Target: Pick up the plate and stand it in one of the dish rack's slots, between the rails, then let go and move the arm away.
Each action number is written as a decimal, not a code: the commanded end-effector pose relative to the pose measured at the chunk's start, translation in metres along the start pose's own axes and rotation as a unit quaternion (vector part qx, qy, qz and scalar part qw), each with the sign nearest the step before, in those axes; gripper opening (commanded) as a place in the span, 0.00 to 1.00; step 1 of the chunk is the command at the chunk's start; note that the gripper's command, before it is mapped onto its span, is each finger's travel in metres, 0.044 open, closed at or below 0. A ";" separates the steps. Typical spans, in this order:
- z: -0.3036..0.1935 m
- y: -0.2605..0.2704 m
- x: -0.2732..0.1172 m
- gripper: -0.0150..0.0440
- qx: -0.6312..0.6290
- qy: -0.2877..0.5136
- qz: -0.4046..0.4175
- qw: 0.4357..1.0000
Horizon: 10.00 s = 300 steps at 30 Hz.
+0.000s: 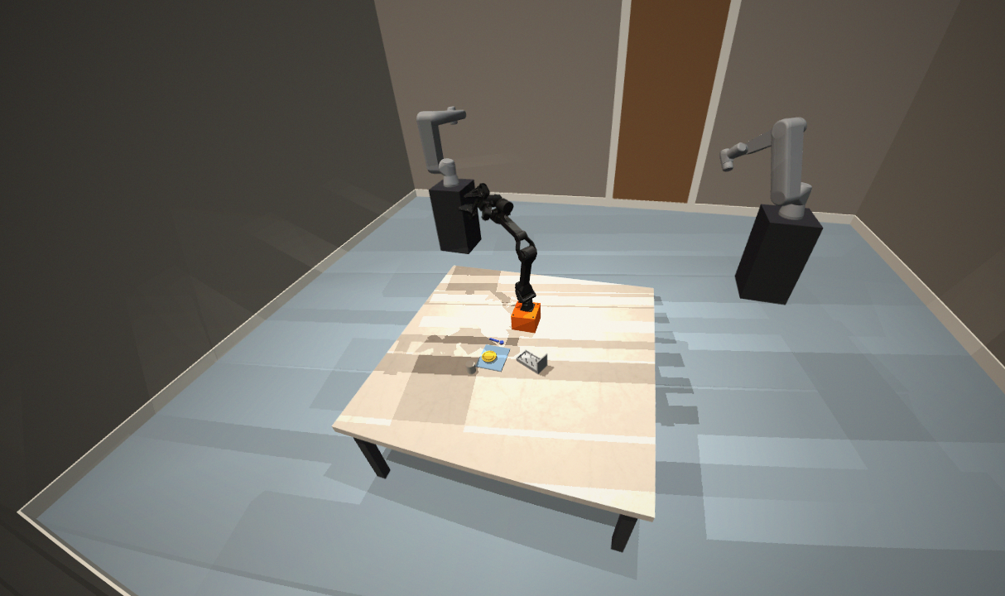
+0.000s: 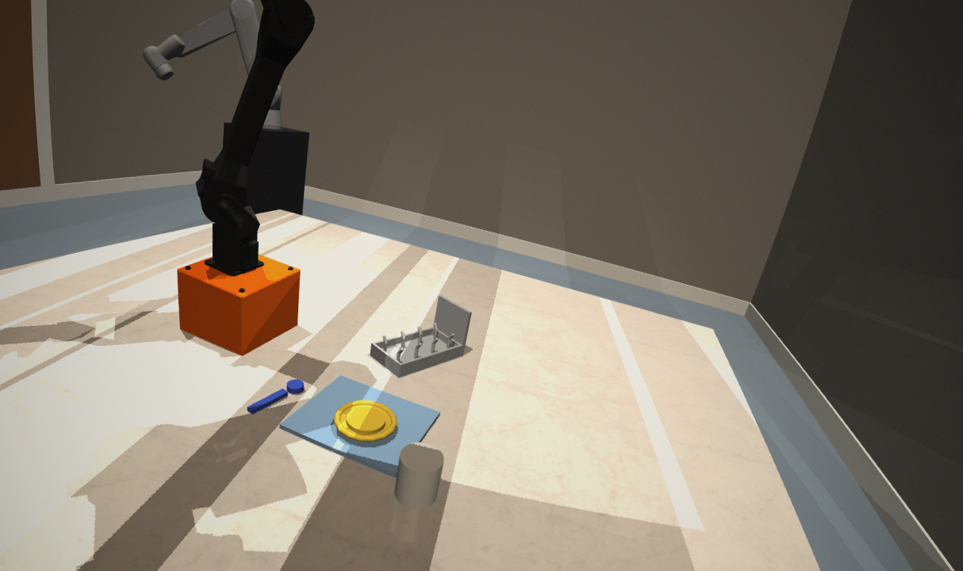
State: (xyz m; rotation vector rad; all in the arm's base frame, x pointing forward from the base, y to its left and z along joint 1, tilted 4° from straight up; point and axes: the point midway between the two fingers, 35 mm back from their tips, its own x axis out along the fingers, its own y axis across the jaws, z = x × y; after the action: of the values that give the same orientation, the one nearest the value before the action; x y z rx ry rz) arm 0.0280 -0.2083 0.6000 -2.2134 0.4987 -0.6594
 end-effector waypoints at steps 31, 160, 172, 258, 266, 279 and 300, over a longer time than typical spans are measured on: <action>-0.008 0.068 0.081 0.93 0.395 -0.018 -0.111 0.912; 0.589 0.355 -0.005 0.93 0.444 0.105 0.770 0.445; 0.598 0.369 -0.010 0.93 0.444 0.106 0.770 0.445; 0.511 0.205 -0.015 0.25 0.162 -0.297 0.719 0.607; 0.513 0.200 -0.028 0.25 0.078 -0.393 0.672 0.623; 0.515 0.193 -0.050 0.25 -0.062 -0.534 0.567 0.624; 0.516 0.187 -0.085 0.25 -0.278 -0.701 0.341 0.561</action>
State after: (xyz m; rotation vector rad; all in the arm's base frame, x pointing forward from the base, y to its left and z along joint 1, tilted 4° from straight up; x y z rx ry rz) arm 0.2455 0.0038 0.1348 -1.9035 0.6658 1.7500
